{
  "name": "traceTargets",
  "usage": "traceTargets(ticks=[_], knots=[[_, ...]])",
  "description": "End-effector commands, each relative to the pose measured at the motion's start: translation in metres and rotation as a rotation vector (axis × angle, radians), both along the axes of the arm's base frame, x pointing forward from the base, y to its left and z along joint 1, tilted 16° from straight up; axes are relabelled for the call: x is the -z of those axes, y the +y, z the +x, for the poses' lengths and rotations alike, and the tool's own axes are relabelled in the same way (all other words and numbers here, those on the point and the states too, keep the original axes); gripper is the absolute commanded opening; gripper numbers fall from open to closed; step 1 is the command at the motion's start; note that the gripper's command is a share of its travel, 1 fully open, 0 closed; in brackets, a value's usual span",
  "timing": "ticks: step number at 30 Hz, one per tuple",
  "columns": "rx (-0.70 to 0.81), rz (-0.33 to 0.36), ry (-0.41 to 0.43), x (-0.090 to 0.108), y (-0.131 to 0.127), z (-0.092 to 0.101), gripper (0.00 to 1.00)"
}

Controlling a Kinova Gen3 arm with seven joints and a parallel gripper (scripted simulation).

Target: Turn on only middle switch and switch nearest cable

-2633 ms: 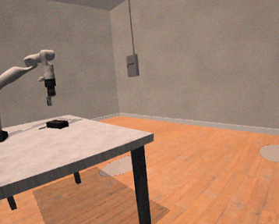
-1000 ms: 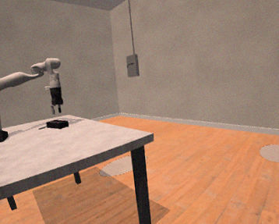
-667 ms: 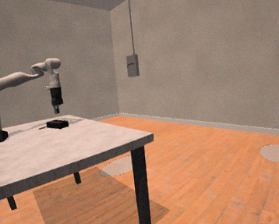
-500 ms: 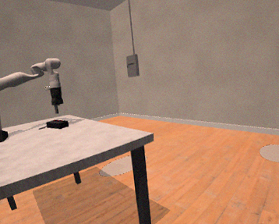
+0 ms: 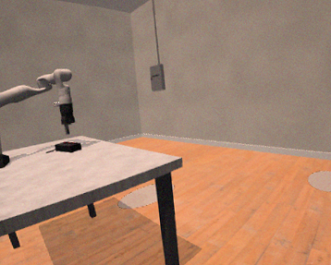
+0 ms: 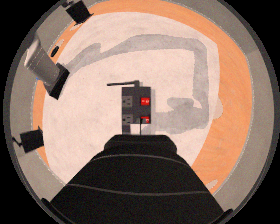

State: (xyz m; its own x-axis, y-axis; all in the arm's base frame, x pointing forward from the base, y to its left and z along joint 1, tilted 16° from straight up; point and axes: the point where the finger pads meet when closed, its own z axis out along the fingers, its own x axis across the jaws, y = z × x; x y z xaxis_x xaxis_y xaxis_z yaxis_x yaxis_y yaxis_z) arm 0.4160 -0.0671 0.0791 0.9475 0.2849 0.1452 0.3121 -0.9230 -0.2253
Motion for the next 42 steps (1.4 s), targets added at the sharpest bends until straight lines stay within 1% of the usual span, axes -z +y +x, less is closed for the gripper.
traceTargets(ticks=[1, 21, 32, 42], knots=[[0.001, 0.000, -0.002, -0.001, 0.000, 0.000, 0.00], [0.001, 0.000, -0.001, 0.002, 0.000, 0.001, 0.00], [0.001, 0.000, -0.001, 0.010, 0.003, 0.001, 0.00], [0.001, 0.000, -0.001, 0.022, 0.006, 0.003, 0.00]])
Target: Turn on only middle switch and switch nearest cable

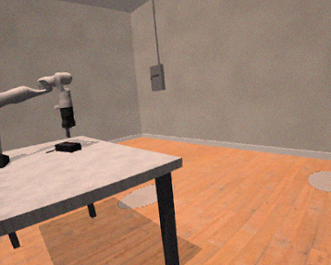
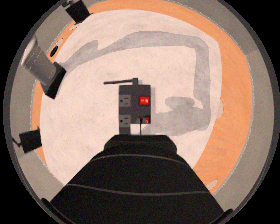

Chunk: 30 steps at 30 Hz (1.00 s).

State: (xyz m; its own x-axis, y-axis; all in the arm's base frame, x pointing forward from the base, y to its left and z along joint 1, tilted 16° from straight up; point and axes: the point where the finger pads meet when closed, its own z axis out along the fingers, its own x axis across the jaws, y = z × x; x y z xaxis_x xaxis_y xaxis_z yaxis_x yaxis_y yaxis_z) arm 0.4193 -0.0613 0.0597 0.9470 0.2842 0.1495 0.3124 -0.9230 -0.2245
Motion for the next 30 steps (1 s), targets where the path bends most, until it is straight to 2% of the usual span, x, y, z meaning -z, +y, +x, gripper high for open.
traceTargets(ticks=[1, 18, 30], knots=[[0.000, -0.001, 0.003, 0.004, 0.001, -0.001, 0.00], [0.000, -0.001, 0.003, 0.019, 0.005, 0.001, 0.00], [0.000, -0.001, 0.003, 0.022, 0.006, 0.001, 0.00]])
